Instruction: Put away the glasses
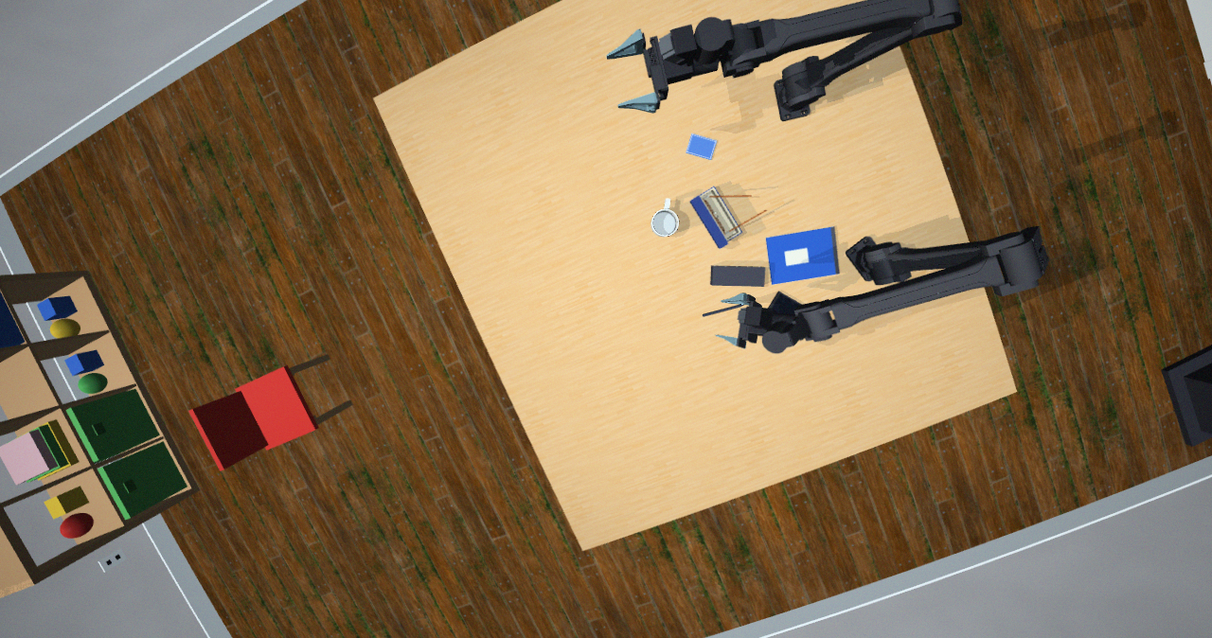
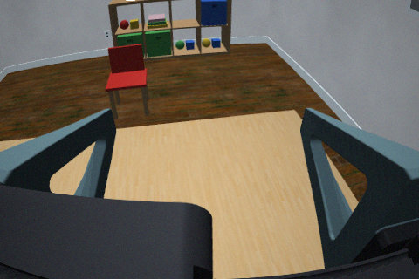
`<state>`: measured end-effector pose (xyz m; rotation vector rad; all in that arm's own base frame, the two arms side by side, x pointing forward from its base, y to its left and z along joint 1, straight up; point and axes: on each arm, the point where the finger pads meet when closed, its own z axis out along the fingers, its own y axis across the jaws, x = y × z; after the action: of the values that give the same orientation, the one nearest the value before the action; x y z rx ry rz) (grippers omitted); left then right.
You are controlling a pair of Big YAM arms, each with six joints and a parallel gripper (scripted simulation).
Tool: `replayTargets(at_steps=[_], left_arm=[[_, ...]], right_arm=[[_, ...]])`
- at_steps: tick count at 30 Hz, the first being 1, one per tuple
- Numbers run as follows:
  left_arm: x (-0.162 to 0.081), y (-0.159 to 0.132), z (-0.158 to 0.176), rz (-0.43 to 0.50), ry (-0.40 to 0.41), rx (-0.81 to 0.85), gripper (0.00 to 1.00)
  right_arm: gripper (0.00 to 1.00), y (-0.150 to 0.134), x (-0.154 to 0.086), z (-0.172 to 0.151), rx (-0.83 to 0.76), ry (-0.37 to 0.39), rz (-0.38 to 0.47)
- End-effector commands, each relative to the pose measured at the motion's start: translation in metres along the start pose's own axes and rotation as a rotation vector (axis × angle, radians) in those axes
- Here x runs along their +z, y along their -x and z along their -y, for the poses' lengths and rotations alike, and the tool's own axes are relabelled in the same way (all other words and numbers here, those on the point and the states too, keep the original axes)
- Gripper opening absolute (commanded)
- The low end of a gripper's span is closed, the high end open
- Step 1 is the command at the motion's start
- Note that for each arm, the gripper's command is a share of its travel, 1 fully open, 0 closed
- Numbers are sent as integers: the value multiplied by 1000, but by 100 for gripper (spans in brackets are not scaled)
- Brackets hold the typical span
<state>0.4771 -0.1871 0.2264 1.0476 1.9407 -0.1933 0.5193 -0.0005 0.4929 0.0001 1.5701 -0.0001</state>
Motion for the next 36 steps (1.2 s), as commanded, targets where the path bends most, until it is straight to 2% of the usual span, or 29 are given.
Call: replayTargets(at_steps=[1, 6, 13, 15, 16, 18, 20, 23, 26, 30, 33, 34, 36], left_arm=[[5, -7, 25, -16, -67, 107, 96], [26, -36, 79, -65, -241, 200, 96], [33, -69, 151, -92, -474, 330, 96], [33, -69, 151, -92, -474, 330, 96], [32, -56, 151, -65, -482, 361, 96], [30, -86, 181, -95, -574, 377, 96], [28, -100, 204, -102, -650, 405, 96], [26, -98, 217, -84, -702, 428, 96], [20, -112, 233, -95, -754, 423, 96], [20, -93, 222, -56, -728, 428, 96], [21, -91, 219, -58, -720, 411, 96], [18, -122, 243, -127, -784, 361, 96], [19, -119, 242, -121, -778, 366, 96]], right_arm=[[100, 16, -3, 6, 18, -8, 39], [100, 16, -3, 6, 18, -8, 39], [100, 16, -3, 6, 18, -8, 39], [100, 16, -3, 6, 18, -8, 39], [100, 16, -3, 6, 18, -8, 39], [100, 16, -3, 6, 18, -8, 39], [100, 16, -3, 6, 18, -8, 39], [100, 16, -3, 6, 18, -8, 39], [100, 16, -3, 6, 18, -8, 39], [100, 16, -3, 6, 18, -8, 39], [100, 16, -3, 6, 18, -8, 39], [100, 16, -3, 6, 18, -8, 39], [100, 16, -3, 6, 18, -8, 39]])
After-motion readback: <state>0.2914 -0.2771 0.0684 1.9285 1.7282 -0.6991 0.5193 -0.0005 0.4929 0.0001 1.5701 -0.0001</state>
